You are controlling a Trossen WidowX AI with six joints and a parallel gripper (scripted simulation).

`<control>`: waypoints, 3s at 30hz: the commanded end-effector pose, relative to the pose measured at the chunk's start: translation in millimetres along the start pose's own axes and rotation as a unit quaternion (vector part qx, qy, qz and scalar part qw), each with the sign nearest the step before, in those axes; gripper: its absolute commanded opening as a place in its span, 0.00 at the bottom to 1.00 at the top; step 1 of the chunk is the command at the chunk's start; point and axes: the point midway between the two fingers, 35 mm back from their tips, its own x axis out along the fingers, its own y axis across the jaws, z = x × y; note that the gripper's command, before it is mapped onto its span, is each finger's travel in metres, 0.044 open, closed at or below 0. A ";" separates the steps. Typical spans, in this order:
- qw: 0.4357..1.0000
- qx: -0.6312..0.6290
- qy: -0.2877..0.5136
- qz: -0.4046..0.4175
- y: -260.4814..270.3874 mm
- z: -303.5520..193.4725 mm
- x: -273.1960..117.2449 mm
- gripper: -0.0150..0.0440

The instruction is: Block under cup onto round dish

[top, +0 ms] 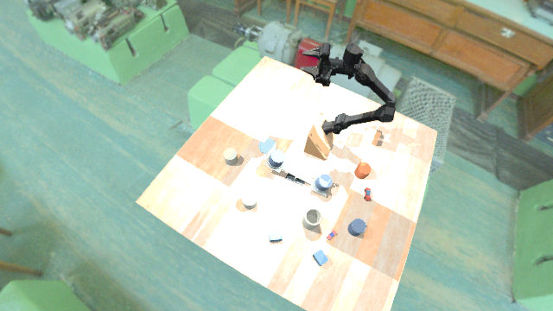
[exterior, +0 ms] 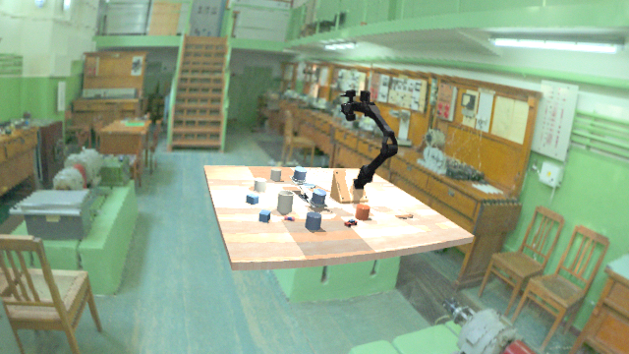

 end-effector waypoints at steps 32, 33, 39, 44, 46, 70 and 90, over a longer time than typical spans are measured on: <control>0.840 0.271 -0.232 0.410 198.8 132.5 -11.8 1.00; 0.830 0.280 -0.235 0.421 202.9 135.6 -14.4 1.00; 0.771 0.333 -0.243 0.485 224.8 153.0 -31.8 1.00; 0.716 0.377 -0.244 0.535 239.6 166.1 -47.3 1.00; 0.692 0.395 -0.242 0.553 244.6 170.9 -53.6 1.00; 0.584 0.469 -0.069 0.658 260.1 222.1 -74.6 1.00; 0.473 0.540 0.241 0.654 281.8 289.3 -106.9 1.00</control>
